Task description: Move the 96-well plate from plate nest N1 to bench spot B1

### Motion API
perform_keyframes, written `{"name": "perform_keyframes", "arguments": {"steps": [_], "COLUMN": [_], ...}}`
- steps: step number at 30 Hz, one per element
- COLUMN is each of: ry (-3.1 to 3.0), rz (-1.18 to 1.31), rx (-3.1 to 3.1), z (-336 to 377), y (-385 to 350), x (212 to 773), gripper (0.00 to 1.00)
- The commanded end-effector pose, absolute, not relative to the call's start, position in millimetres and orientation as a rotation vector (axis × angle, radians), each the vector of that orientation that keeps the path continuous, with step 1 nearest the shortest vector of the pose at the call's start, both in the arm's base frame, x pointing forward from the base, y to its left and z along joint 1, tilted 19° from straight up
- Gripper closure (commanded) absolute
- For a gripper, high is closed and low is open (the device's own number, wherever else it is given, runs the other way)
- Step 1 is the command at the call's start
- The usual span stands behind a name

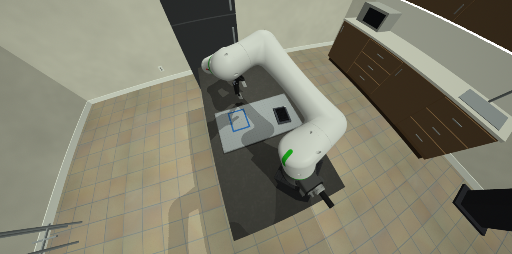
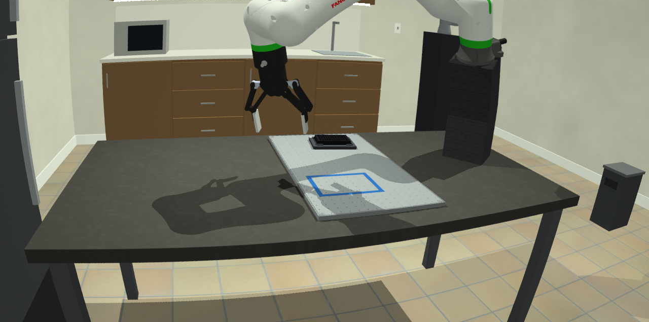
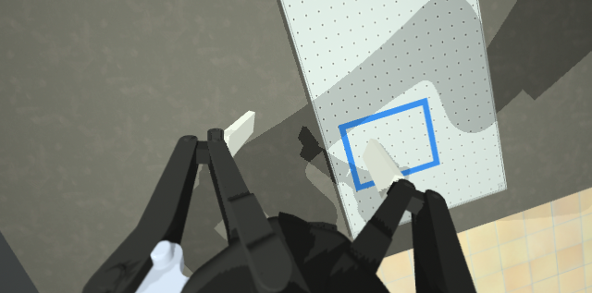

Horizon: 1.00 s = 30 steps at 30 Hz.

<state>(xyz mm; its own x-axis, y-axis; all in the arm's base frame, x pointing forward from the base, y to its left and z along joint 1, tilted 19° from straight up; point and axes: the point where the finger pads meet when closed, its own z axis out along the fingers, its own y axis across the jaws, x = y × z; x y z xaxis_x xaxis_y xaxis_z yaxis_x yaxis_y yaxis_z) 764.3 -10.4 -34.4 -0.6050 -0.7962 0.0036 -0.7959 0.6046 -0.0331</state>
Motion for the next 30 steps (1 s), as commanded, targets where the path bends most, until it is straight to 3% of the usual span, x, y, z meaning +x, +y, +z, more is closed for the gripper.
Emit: {"name": "perform_keyframes", "arguments": {"steps": [1,17,30], "ry": [2.803,2.803,2.505], "rz": [-0.049,-0.049,0.031], "rx": [-1.391,-1.391,-1.799], "z": [-34,-34,-66], "y": [-10,-10,-49], "x": [764,764,741], "gripper": [0.0,0.0,0.0]}}
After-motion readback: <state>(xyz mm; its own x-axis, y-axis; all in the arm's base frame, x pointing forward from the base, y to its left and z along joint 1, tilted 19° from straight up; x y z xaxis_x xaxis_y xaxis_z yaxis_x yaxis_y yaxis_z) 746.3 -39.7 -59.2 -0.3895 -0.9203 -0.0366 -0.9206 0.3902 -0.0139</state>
